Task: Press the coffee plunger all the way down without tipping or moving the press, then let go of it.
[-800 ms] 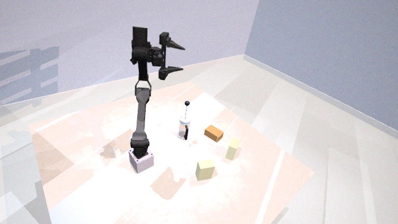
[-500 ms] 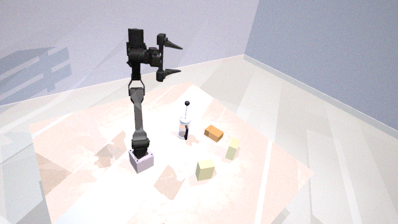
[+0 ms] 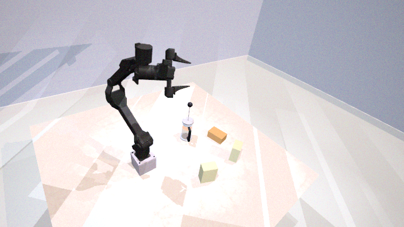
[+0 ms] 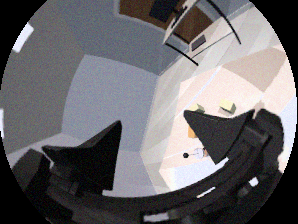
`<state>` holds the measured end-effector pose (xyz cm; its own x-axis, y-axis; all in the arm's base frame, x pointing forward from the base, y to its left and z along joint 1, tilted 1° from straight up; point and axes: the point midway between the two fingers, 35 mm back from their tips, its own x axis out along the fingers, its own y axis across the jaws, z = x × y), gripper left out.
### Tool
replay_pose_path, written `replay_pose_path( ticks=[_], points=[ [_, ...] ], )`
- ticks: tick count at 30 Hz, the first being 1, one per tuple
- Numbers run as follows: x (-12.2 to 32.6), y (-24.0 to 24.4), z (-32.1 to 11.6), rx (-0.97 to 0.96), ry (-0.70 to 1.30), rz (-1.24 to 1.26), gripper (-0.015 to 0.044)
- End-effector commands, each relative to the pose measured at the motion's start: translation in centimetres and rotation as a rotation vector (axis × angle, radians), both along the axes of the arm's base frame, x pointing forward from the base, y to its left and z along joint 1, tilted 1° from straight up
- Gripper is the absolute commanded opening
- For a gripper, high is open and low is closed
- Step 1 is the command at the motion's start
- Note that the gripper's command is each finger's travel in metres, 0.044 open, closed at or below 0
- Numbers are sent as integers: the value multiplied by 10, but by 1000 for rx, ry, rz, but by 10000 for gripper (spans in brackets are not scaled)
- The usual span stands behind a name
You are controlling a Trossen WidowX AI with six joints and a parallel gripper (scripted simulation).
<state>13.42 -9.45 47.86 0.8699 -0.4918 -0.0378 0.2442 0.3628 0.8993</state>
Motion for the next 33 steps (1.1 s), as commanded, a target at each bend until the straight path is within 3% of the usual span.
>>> replay_pose_path(
  ticks=[1,12,26,33],
  points=[
    [26,-11,-29,-110,131,123,440],
    [94,15,-98,-420,390,414,440],
    [142,116,-195,-986,637,806,440],
    [146,121,-221,-1014,641,823,440]
  ],
)
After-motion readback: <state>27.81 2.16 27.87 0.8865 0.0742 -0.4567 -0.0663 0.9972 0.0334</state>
